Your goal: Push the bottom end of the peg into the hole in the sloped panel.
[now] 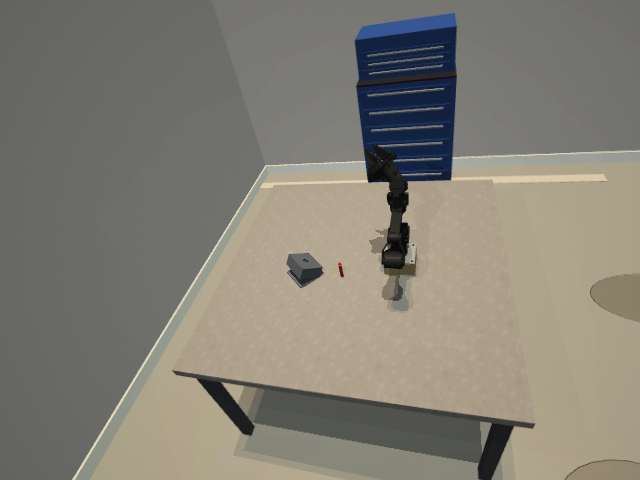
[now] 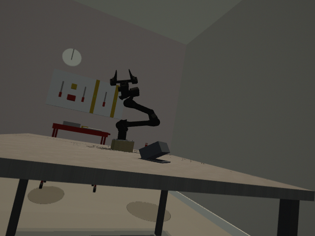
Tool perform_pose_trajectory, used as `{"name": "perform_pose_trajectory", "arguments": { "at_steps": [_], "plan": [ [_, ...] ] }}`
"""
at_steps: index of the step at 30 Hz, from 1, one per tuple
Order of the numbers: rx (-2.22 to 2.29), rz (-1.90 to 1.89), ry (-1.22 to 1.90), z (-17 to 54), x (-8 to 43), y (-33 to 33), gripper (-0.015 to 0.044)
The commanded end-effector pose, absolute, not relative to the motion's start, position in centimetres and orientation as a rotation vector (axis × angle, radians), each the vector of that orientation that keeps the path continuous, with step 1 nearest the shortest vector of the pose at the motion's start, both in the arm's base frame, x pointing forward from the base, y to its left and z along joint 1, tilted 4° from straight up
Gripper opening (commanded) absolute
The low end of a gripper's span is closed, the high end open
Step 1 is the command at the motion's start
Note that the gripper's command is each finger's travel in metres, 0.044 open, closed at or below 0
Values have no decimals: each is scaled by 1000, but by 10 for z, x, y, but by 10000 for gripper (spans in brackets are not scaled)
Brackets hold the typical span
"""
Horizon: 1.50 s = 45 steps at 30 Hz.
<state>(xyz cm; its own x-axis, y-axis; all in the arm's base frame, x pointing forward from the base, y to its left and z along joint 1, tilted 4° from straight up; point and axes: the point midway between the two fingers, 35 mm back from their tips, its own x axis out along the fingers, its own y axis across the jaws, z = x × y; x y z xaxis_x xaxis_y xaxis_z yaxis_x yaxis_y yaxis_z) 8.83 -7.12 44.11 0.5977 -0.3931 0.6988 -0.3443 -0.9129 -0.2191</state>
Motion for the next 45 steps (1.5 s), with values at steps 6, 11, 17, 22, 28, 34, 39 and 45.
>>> {"name": "perform_pose_trajectory", "arguments": {
  "at_steps": [6, 11, 17, 22, 28, 34, 39, 45],
  "plan": [
    [-2626, -1202, 556, 442, 88, -84, 440],
    [-2488, -1167, 477, 442, 90, -99, 440],
    [-2332, -1118, 396, 440, 95, -115, 440],
    [-2202, -1070, 339, 436, 102, -129, 440],
    [-2048, -1004, 284, 429, 112, -144, 440],
    [-1891, -930, 238, 421, 125, -158, 440],
    [-1762, -865, 211, 412, 138, -168, 440],
    [-1609, -785, 190, 399, 155, -178, 440]
  ]
}}
